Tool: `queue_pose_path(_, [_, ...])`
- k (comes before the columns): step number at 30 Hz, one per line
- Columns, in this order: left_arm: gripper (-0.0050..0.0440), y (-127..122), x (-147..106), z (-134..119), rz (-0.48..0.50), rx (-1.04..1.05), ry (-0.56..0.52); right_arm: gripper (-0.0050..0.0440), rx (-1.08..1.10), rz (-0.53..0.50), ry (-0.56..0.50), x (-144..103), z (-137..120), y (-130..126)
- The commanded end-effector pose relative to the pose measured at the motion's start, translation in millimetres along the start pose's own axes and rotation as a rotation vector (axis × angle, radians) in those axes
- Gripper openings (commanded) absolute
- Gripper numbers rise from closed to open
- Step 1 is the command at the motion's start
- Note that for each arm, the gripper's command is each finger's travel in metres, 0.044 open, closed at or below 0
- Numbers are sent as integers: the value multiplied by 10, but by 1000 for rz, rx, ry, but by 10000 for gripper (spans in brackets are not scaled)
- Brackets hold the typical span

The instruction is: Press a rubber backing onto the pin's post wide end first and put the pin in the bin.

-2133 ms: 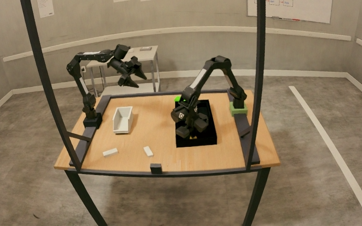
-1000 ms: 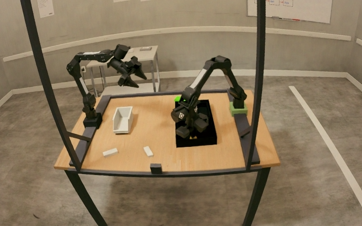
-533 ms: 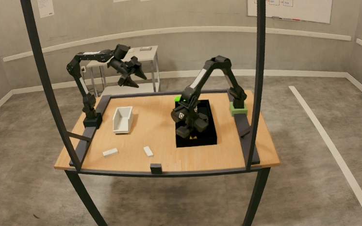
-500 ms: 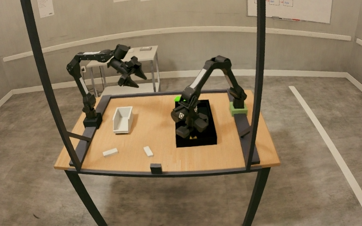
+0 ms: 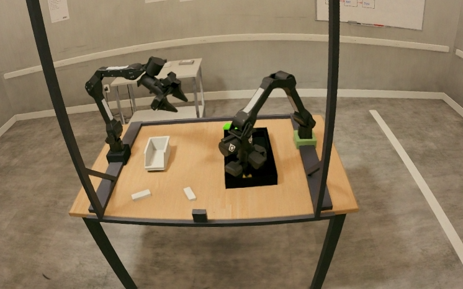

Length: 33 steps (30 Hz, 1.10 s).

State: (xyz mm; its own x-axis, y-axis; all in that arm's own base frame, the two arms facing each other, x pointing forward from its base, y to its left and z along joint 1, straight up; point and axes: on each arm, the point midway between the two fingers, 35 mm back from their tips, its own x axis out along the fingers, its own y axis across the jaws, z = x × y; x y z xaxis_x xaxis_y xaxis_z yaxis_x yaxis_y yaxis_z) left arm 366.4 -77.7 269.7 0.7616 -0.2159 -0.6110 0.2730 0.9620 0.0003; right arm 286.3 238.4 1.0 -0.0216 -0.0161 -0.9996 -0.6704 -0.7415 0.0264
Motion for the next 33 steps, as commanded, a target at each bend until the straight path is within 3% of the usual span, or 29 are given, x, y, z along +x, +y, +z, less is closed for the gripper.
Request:
queue_pose_path(1, [440,1,-55,62,1,2,-21,-50,5,31,-2,107,-20,46])
queue_pose_path(9, [440,1,-55,62,1,2,-21,-50,3,8,1,-575,-6,25])
queue_pose_path(33, [440,1,-55,62,1,2,-21,-50,3,20,-1,-622,0,16])
